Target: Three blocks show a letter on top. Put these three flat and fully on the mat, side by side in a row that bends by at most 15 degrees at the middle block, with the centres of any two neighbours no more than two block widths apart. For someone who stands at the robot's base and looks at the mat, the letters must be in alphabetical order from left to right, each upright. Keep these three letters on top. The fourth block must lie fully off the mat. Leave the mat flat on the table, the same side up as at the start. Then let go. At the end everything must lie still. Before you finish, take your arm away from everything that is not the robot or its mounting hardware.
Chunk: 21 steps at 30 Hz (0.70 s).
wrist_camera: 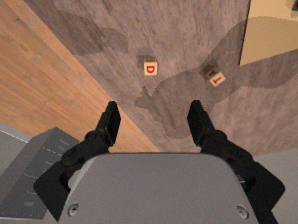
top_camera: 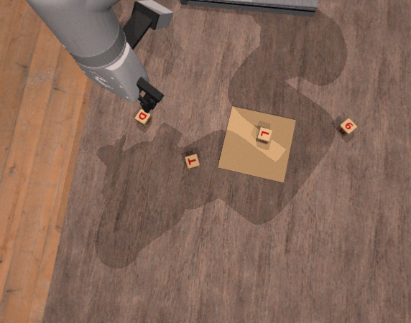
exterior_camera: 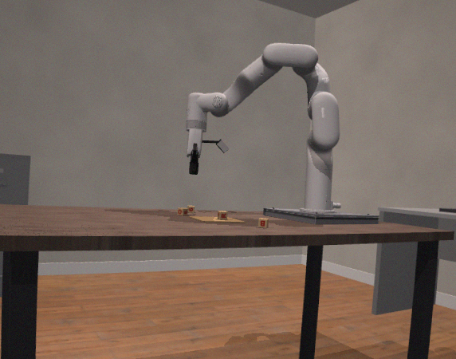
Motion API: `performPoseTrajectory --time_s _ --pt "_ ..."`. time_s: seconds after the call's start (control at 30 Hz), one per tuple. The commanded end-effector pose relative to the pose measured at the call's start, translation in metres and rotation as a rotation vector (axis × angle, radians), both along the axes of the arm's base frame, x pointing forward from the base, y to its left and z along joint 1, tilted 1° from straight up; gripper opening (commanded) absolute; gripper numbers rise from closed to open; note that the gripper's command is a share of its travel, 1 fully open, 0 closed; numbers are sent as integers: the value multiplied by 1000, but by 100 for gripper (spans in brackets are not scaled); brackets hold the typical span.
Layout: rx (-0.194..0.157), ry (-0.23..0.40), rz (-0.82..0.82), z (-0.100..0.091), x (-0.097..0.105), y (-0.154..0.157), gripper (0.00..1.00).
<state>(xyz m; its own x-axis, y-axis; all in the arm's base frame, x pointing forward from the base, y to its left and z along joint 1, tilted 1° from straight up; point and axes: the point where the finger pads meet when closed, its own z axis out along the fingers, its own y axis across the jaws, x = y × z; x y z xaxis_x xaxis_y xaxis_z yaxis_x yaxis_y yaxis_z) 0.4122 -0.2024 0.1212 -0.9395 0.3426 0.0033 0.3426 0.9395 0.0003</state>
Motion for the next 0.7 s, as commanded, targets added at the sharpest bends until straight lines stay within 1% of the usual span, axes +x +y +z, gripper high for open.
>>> performPoseTrajectory --time_s 0.0,0.3,0.43,0.5,0.6,0.67 --pt "-2 -4 0 2 1 -1 100" --pt "-2 -4 27 1 2 2 100" --pt "-2 -4 110 0 3 8 100" --pt "-2 -4 110 0 3 8 100" --pt "-1 -4 222 -2 6 17 100" --pt "-1 -4 263 -3 6 20 100"
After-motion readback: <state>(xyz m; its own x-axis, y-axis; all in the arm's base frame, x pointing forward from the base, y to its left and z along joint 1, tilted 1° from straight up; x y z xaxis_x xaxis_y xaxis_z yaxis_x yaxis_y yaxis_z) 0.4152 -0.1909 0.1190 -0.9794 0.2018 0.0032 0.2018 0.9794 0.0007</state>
